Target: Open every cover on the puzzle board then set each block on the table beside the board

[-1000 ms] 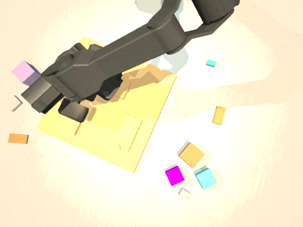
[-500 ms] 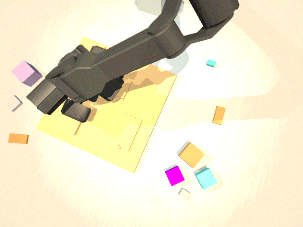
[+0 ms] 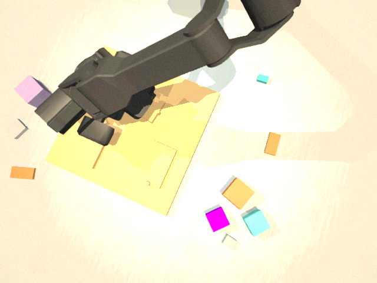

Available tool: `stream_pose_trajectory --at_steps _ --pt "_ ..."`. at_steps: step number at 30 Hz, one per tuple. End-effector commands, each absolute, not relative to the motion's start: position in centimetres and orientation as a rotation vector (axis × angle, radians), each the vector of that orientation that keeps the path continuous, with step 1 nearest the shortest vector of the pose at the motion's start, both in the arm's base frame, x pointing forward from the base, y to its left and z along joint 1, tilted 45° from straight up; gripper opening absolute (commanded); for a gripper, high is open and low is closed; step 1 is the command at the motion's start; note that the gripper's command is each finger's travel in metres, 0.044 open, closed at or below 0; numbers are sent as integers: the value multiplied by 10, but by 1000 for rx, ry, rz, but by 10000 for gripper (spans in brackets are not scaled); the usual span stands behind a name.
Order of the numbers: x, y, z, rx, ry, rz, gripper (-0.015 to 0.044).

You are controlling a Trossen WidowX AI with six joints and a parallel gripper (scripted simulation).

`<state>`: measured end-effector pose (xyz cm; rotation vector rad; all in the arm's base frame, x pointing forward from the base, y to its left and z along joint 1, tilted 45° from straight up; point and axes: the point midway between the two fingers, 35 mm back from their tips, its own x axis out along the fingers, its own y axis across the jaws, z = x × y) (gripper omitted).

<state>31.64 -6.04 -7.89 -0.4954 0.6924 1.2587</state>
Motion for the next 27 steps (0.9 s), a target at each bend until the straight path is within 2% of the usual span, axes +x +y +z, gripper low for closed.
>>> stream_pose_trajectory --at_steps 1,27 --pt "308 -58 -81 -493 694 1266 0" --pt "285 -53 -81 -492 695 1267 0"
